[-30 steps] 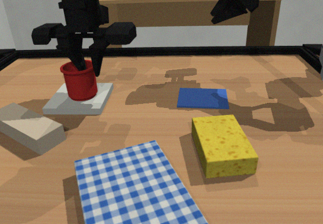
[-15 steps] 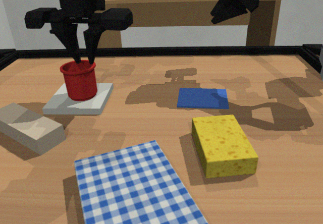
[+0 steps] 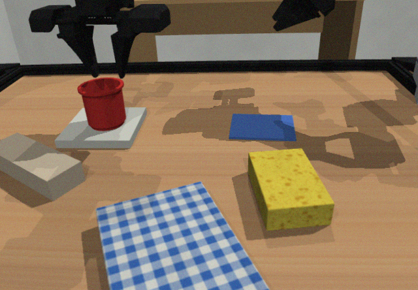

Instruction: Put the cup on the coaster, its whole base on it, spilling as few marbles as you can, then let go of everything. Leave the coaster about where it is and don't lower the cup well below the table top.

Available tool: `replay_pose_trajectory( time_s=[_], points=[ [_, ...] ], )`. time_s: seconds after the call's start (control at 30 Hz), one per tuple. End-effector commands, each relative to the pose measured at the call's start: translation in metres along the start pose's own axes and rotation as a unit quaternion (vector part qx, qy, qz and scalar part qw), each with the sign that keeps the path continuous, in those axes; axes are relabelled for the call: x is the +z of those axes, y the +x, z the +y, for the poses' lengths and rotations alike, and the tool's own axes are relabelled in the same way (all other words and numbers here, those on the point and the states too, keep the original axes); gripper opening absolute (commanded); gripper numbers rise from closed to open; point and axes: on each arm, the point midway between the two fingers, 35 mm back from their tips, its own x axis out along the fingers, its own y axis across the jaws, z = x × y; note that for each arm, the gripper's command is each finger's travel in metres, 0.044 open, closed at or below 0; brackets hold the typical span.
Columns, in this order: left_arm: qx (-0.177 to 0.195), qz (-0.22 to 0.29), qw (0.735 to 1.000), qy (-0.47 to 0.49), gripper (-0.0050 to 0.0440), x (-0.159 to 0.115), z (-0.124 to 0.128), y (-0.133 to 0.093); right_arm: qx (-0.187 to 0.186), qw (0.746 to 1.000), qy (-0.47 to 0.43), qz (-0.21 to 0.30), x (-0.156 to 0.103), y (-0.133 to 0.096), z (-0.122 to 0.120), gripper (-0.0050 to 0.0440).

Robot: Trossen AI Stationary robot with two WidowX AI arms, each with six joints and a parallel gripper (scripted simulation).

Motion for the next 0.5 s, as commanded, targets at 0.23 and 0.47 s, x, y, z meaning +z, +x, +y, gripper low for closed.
replay_pose_trajectory(
  time_s=[0.23, 0.47],
  points=[
    [0.000, 0.000, 1.000, 0.000, 0.0427, 0.000, -0.001, -0.009, 0.000, 1.000, 0.000, 0.000, 0.000, 0.000, 0.000, 0.0400],
    [-0.002, -0.001, 1.000, -0.001, 0.0440, 0.000, 0.000, -0.030, 0.000, 1.000, 0.000, 0.000, 0.000, 0.000, 0.000, 0.0400]
  ],
)
